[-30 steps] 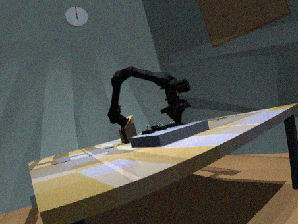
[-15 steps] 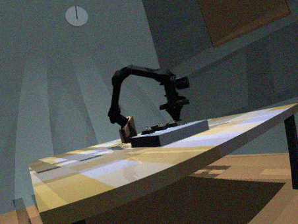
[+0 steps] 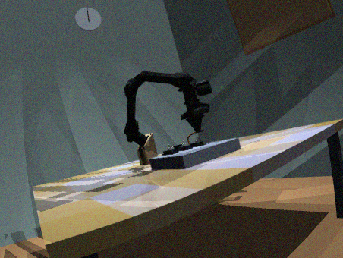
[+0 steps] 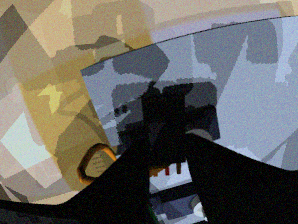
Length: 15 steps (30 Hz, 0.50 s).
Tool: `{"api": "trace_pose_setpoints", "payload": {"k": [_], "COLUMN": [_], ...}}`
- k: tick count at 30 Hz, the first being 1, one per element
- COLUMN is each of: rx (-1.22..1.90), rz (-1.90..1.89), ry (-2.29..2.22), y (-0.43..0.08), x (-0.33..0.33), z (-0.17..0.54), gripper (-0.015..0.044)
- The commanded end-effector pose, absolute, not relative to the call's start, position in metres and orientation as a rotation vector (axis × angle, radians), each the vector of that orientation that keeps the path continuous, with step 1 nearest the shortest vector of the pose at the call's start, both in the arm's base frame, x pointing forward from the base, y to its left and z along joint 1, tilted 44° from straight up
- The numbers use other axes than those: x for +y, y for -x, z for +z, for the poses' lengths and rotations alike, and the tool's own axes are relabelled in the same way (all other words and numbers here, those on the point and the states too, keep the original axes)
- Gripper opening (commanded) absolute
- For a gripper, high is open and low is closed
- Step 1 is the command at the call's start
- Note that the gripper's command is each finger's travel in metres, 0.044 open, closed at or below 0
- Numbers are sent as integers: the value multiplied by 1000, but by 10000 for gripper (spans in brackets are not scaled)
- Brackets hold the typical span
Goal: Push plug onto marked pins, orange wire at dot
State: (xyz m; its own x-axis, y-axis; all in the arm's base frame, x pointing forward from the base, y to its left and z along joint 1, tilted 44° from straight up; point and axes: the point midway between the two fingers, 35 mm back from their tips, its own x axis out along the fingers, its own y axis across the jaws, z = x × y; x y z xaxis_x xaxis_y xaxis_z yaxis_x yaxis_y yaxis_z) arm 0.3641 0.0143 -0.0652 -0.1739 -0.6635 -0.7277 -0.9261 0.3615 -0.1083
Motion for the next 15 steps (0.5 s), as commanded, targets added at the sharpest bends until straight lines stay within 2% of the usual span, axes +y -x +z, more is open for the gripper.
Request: {"api": "trace_pose_setpoints", "payload": {"k": [1, 15], "rx": [1908, 1851], "rz": [360, -83], "ry": [1303, 992], "y": [-356, -313], "x": [14, 5], "z": [-57, -34], "gripper": [0, 0]}}
